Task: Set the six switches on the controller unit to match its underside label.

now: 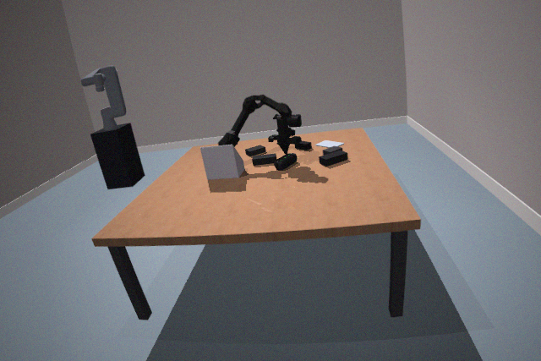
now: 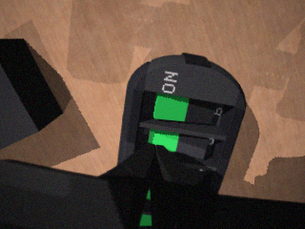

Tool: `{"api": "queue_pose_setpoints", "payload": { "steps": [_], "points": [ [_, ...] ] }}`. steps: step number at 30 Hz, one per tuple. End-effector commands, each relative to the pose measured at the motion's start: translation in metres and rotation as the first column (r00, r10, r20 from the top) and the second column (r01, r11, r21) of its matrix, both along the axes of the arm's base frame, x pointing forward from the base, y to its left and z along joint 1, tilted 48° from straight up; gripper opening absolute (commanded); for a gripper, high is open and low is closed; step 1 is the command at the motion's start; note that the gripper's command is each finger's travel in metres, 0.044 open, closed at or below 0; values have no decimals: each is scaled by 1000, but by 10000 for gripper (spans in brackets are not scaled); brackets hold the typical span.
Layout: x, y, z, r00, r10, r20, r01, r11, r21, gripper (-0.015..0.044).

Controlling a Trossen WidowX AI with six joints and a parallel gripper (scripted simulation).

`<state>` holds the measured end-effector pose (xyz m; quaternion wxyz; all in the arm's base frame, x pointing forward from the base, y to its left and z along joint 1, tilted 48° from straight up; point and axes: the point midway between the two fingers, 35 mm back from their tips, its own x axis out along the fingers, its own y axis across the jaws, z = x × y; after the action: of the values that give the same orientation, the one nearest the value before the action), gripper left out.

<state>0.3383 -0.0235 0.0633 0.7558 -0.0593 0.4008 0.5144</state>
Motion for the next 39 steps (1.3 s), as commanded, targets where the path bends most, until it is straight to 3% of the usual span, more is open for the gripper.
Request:
{"api": "queue_pose_setpoints", "payload": {
  "steps": [1, 11, 39],
  "points": [
    [-2, -21, 16, 1000, -12, 10, 12, 1000, -6, 0],
    [8, -10, 30, 1000, -11, 10, 11, 1000, -4, 0],
    [15, 19, 3, 1000, -12, 11, 12, 1000, -4, 0]
  ]
}}
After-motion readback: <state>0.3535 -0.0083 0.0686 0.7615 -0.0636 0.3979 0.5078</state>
